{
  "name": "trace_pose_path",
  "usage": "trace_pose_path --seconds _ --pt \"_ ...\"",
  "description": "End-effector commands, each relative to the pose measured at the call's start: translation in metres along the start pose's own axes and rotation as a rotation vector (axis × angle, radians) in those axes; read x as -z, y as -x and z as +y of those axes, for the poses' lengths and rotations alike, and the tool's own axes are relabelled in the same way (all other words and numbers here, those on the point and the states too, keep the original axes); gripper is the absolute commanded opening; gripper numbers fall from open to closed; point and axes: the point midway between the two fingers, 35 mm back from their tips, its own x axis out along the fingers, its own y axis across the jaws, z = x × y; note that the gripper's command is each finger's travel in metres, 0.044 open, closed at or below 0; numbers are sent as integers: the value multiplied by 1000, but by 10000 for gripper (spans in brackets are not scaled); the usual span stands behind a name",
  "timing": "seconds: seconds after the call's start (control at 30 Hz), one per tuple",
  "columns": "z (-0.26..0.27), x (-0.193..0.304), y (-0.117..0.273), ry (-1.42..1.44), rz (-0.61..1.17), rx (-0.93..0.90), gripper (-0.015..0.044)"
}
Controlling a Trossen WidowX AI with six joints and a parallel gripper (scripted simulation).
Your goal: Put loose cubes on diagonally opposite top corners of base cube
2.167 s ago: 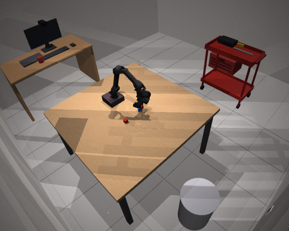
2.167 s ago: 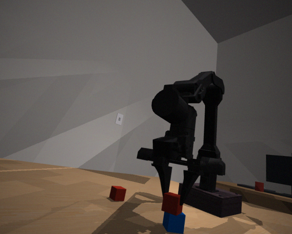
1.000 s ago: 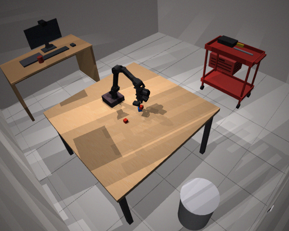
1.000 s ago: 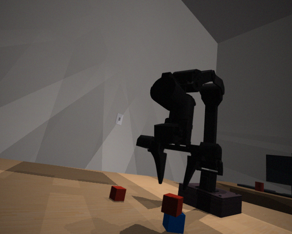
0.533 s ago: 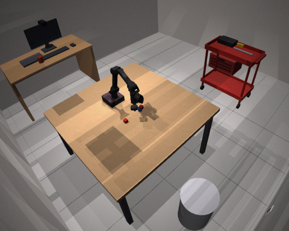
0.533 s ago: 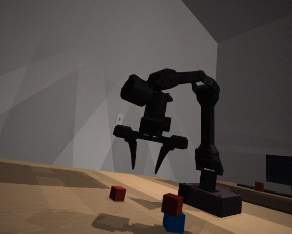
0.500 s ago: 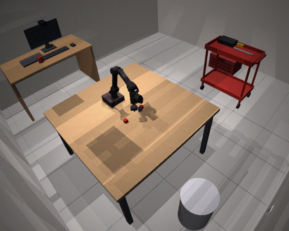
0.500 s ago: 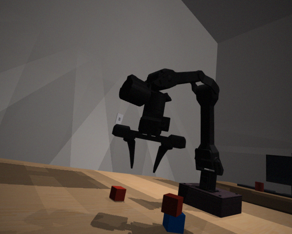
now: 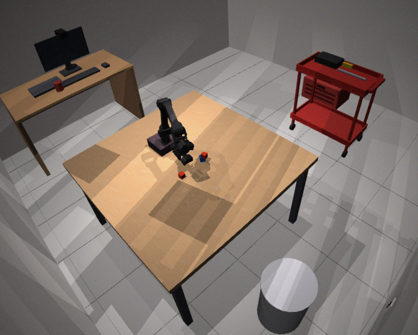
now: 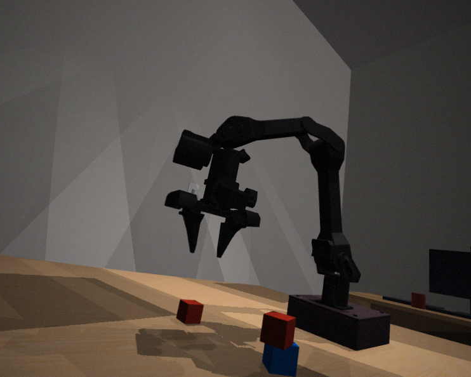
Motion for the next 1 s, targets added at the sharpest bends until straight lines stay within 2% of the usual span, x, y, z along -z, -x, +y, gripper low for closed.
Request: trace_pose_path --seconds 0.0,0.23,0.5,0.97 --pt "2 18 5 116 -4 4 265" --pt "2 19 4 123 -4 4 265" --pt "2 19 -55 123 -4 4 265" --pt "2 19 -74 123 -4 4 265"
